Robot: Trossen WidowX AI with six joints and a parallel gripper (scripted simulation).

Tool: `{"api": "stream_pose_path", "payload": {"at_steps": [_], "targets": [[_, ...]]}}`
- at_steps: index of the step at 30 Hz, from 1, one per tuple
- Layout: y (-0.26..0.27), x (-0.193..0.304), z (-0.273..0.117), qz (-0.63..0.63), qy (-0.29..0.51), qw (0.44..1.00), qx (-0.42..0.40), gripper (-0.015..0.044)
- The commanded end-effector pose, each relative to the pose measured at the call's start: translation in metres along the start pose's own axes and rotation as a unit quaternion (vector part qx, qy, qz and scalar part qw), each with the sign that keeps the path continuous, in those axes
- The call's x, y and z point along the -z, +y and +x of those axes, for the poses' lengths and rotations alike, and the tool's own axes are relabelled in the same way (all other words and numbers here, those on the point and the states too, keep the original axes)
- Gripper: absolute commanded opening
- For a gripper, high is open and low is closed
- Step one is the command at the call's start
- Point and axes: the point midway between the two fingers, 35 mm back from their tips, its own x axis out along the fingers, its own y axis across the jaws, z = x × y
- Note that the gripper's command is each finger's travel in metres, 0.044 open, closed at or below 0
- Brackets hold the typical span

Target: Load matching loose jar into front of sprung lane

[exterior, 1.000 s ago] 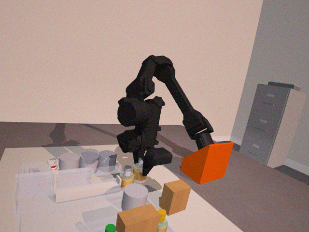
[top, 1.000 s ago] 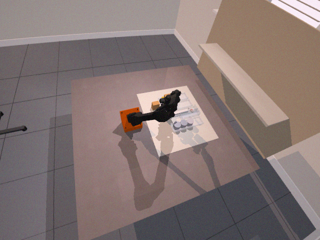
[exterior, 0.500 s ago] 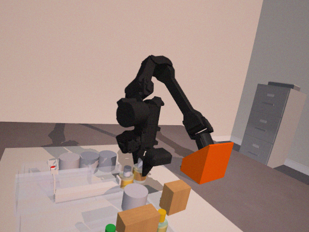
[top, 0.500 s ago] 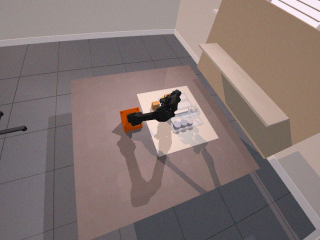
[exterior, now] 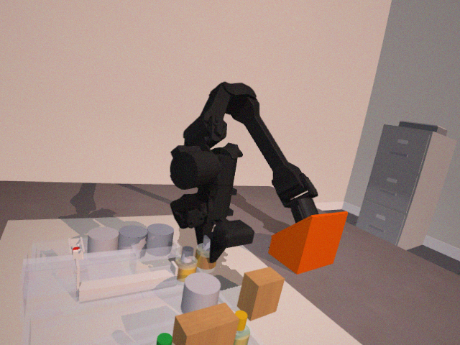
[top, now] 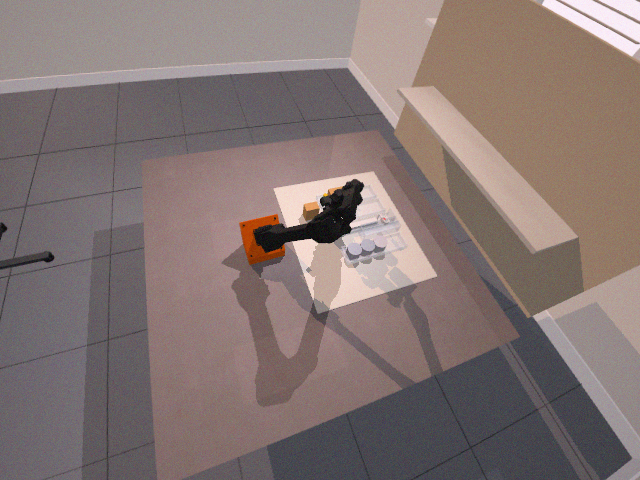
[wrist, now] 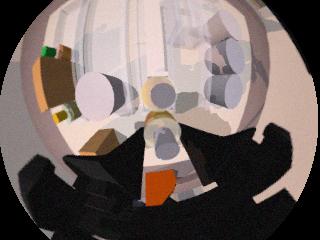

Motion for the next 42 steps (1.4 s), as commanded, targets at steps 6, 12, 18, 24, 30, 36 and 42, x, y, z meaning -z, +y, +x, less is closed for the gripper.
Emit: {"api": "stream_pose_path", "payload": {"at_steps": [6, 12, 18, 24, 30, 36, 42], "targets": [[-0.001, -0.011, -0.002, 0.007, -0.011, 1.0, 0.0, 0.0], [-0.001, -0.013, -0.003, 0.007, -0.011, 1.0, 0.0, 0.0], [-0.001, -0.015, -0.003, 0.007, -0.011, 1.0, 0.0, 0.0], [-0.002, -0.017, -0.003, 0.007, -0.011, 1.0, 0.0, 0.0], [-0.002, -0.019, -0.003, 0.007, -0.011, 1.0, 0.0, 0.0], [-0.002, -0.021, -0.004, 0.007, -0.011, 1.0, 0.0, 0.0], [-0.002, -0.023, -0.004, 0.007, -0.011, 1.0, 0.0, 0.0]]}}
